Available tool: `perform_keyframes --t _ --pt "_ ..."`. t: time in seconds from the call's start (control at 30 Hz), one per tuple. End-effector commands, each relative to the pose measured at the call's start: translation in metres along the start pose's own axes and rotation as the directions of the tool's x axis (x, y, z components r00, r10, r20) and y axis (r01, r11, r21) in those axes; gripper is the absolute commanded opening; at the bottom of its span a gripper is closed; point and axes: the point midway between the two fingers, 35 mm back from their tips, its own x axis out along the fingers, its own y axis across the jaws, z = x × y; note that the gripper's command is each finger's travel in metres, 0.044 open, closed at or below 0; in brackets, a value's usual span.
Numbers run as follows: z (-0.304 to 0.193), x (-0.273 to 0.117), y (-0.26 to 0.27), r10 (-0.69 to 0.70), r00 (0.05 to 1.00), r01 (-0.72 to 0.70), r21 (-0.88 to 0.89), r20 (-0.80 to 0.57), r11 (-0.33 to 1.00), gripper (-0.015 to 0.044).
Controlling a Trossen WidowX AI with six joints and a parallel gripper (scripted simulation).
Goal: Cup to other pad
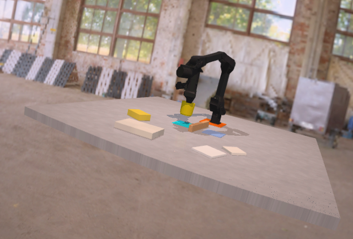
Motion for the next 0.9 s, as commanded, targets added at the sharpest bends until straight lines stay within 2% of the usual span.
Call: perform_keyframes --t 0.0,0.87 --pt "0.0 0.005 0.0 0.001 1.0 -0.001 -0.003 -0.003 1.0 0.0" --pt "0.002 0.037 -0.002 0.0 1.0 0.0 -0.003 -0.003 1.0 0.0"
